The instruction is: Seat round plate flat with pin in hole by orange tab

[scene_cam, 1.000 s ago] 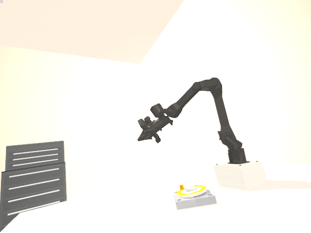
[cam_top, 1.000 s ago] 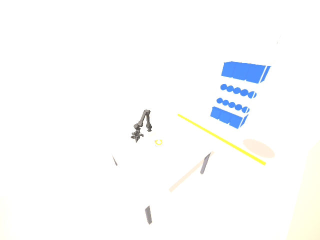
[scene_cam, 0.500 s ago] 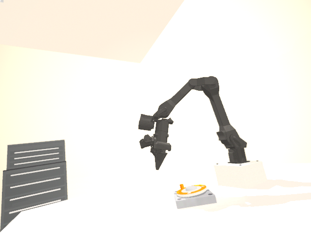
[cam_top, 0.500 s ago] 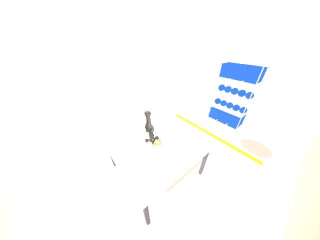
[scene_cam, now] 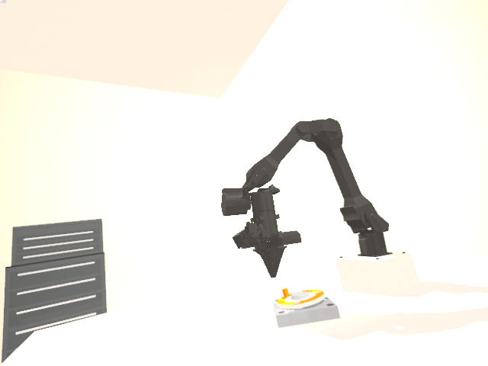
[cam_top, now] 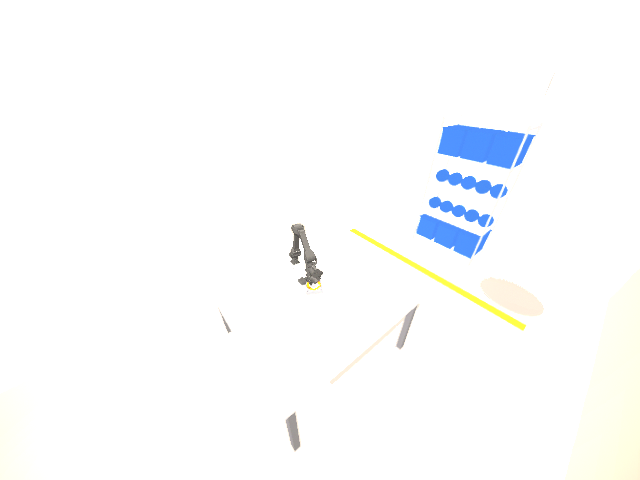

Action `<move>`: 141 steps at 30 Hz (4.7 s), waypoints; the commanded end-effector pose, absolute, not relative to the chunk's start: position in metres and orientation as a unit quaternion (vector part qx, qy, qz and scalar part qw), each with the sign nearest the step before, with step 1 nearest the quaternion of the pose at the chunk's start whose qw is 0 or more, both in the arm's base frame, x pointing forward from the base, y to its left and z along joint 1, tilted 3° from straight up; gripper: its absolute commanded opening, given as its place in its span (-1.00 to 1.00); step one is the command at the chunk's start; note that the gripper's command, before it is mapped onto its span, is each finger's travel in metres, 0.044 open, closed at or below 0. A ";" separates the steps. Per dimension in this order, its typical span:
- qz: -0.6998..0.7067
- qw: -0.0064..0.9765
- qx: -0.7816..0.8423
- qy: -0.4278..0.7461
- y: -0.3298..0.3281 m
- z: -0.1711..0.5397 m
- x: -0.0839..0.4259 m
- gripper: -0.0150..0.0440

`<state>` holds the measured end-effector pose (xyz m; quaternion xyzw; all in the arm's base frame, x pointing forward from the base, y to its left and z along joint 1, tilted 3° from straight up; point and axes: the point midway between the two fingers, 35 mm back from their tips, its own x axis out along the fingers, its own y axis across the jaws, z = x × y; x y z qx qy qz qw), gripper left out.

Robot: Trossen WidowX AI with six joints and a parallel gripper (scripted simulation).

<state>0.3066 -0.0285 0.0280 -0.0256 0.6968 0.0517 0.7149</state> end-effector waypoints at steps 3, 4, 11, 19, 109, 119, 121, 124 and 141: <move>0.054 0.704 -0.028 0.707 -0.026 -0.009 0.300 -0.49; 0.054 0.704 -0.028 0.707 -0.026 -0.010 0.300 -0.49; 0.054 0.704 -0.028 0.708 -0.028 -0.010 0.297 -0.49; 0.054 0.704 -0.028 0.708 -0.032 -0.011 0.287 -0.49; 0.054 0.702 -0.027 0.710 -0.021 -0.009 0.235 -0.49; 0.055 0.702 -0.027 0.710 -0.013 -0.008 0.227 -0.49; 0.055 0.702 -0.027 0.710 -0.011 -0.007 0.226 -0.49; 0.055 0.702 -0.027 0.710 -0.008 -0.007 0.225 -0.49; 0.056 0.701 -0.026 0.710 0.010 -0.004 0.219 -0.49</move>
